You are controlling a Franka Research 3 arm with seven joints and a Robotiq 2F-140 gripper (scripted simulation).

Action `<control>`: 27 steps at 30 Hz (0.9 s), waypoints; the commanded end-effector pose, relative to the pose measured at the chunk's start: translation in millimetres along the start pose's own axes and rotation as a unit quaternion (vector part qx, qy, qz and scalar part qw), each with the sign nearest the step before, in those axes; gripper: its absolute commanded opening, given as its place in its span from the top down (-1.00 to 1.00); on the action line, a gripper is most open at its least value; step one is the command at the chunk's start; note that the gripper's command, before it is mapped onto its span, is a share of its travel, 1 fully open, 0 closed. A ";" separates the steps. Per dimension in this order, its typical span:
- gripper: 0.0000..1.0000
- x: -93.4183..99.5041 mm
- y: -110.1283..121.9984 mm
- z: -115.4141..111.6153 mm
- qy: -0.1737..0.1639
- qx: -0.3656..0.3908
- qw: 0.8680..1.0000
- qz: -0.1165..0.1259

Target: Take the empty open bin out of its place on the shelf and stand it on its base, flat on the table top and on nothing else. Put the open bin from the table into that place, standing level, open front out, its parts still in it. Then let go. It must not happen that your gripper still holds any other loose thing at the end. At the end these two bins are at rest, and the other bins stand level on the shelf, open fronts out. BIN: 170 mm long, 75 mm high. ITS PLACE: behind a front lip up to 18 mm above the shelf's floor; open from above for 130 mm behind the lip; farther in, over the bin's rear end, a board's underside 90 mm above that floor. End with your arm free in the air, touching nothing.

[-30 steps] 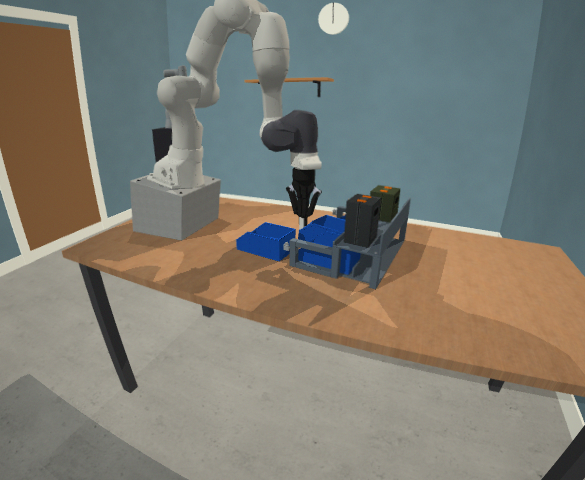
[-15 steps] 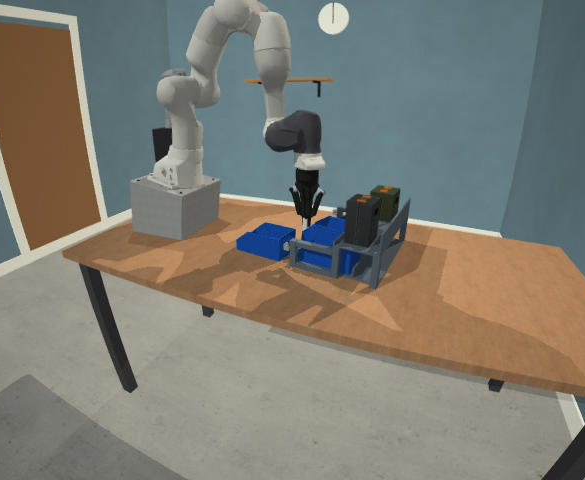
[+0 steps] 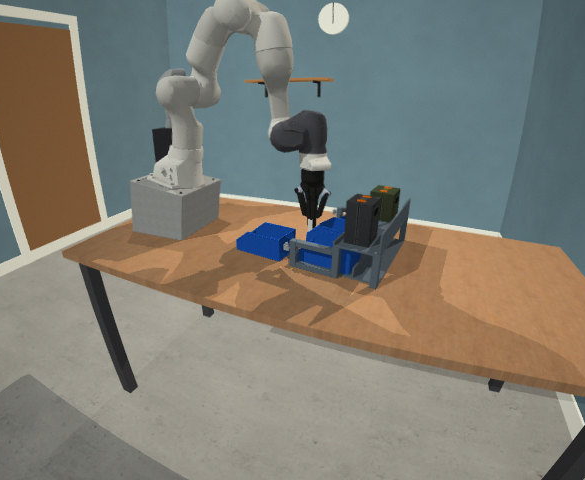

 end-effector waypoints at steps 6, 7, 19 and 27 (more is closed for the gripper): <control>1.00 -0.7 -9.4 0.9 0.002 0.004 1.000 -0.003; 1.00 -0.7 -10.7 0.8 0.002 0.004 1.000 -0.003; 1.00 -0.8 -22.9 -0.1 0.002 0.004 1.000 -0.003; 1.00 -0.9 -25.8 -0.4 0.002 0.004 1.000 -0.003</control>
Point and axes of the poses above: the point where the finger pads meet when closed, its own x axis back along the fingers, its own y axis across the jaws, z = x × y, the point moved 9 cm from there along x, back along the fingers, and after that the axes turned 4 degrees about -x, right-handed, at the moved point
